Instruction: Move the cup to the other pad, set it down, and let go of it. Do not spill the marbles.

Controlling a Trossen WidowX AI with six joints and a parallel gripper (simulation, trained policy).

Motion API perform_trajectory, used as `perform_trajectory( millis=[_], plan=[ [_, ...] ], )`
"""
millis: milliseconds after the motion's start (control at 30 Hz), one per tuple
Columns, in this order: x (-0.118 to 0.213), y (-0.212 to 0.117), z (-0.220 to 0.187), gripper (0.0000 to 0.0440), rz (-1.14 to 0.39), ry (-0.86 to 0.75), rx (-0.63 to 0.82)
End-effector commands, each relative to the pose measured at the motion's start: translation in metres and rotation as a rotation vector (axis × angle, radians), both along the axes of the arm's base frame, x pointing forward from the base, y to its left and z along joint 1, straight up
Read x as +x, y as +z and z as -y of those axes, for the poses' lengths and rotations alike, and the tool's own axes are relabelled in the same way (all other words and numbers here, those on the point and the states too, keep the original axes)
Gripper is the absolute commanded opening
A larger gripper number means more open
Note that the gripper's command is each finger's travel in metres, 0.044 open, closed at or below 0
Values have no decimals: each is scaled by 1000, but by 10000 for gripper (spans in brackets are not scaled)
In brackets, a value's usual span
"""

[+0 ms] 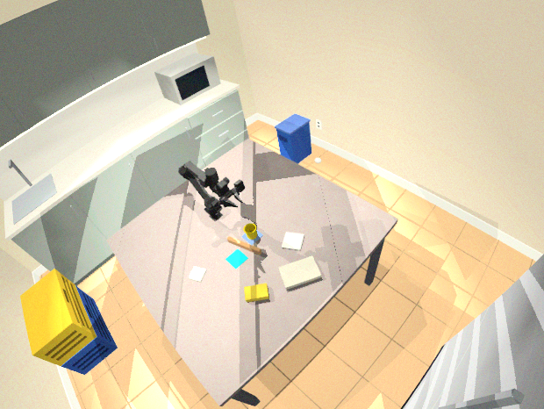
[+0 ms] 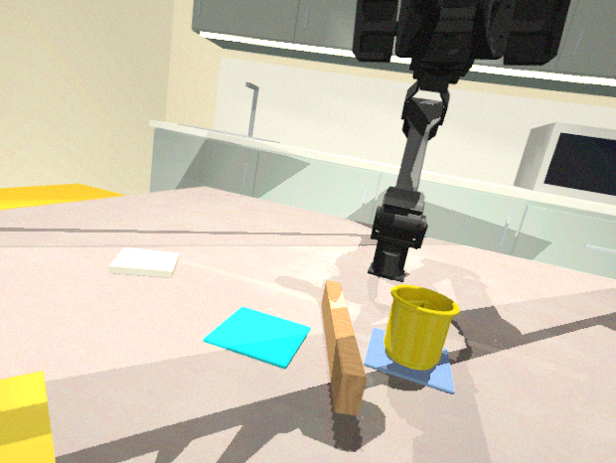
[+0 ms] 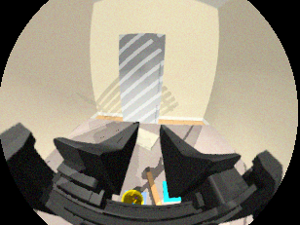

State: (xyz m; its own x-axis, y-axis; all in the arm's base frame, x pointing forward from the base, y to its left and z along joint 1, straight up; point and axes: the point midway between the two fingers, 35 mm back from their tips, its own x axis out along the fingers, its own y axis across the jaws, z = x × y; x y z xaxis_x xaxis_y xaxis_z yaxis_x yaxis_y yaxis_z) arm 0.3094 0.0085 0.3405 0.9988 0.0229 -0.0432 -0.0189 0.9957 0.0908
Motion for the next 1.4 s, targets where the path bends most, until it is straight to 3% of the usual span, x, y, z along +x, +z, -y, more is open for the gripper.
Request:
perform_trajectory(
  millis=[0,1367],
  plan=[
    [3,-3,-3,148,-43,12,40],
    [16,-16,-32,176,-547,-81,572]
  ],
)
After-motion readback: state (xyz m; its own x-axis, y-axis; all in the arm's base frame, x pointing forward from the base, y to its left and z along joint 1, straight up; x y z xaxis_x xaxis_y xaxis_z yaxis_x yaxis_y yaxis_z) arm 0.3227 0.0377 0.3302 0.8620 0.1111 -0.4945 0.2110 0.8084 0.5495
